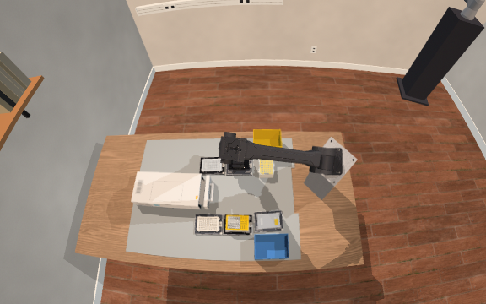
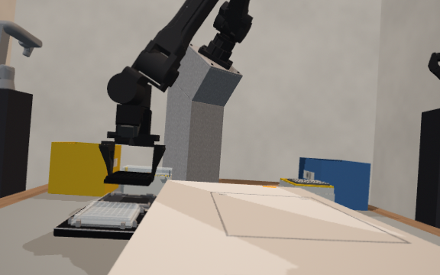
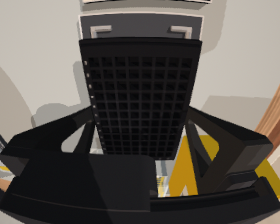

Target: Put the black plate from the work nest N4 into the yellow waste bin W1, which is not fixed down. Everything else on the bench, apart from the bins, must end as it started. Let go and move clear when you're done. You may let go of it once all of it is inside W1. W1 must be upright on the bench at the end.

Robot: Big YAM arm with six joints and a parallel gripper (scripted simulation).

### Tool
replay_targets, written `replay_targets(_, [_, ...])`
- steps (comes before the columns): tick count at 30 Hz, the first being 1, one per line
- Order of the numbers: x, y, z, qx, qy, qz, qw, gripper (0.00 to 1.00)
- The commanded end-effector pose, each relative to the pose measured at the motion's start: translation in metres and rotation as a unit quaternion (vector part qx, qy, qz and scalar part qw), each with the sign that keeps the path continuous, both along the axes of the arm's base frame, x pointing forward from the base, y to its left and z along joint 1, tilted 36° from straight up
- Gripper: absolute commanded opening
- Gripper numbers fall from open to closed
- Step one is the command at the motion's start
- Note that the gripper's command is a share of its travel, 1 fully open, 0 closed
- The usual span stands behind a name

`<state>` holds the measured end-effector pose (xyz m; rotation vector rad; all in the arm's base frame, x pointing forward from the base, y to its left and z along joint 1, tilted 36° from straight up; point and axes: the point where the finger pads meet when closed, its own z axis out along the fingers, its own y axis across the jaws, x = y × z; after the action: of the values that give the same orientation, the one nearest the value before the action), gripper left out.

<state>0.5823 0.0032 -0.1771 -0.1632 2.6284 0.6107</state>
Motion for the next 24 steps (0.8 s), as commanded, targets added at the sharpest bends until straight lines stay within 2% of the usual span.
replay_targets(1, [0.002,-0.016,0.017,-0.001,-0.008,-0.006,1.0,0.0])
replay_targets(9, [-0.001,-0.018,0.023,-0.001,-0.008,-0.006,1.0,0.0])
replay_targets(10, [-0.007,-0.008,0.013,0.001,0.001,0.002,1.0,0.0])
replay_targets(12, [-0.003,-0.018,0.026,-0.001,-0.009,-0.004,1.0,0.0])
replay_targets(24, [-0.009,-0.027,0.039,-0.001,-0.009,-0.006,1.0,0.0])
